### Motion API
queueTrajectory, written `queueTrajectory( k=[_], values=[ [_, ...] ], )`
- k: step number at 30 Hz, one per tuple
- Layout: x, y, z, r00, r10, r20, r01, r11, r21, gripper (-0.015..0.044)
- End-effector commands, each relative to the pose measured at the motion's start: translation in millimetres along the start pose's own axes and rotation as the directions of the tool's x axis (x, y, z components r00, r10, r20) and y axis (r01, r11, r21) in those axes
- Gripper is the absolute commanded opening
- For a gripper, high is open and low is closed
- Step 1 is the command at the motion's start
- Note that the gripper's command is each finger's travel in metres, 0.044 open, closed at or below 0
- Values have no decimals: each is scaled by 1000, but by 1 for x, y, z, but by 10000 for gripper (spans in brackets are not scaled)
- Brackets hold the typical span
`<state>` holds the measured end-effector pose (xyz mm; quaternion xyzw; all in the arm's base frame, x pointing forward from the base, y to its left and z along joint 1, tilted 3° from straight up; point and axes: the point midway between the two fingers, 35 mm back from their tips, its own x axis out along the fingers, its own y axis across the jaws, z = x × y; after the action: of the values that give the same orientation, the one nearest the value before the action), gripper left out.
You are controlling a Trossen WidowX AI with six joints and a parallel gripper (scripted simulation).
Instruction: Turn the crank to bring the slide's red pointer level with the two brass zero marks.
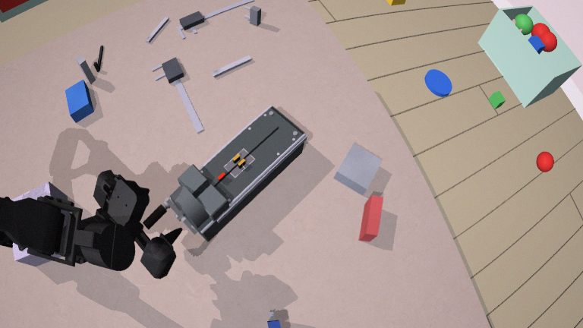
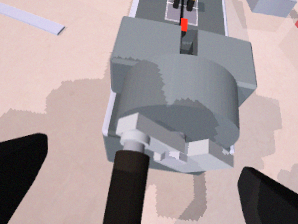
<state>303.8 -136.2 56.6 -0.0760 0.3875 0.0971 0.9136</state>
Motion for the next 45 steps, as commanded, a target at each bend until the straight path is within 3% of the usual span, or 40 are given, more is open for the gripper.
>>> queueTrajectory(
  k=[1, 15, 31, 45],
  values=[
    [5, 4, -9, 1000, 14, -8, -14, 1000, 12, 440],
    [19, 6, -24, 1000, 14, -7, -14, 1000, 9, 440],
    [19, 6, -24, 1000, 14, -7, -14, 1000, 9, 20],
    [22, 9, -26, 1000, 14, -7, -14, 1000, 10, 0]
  ],
)
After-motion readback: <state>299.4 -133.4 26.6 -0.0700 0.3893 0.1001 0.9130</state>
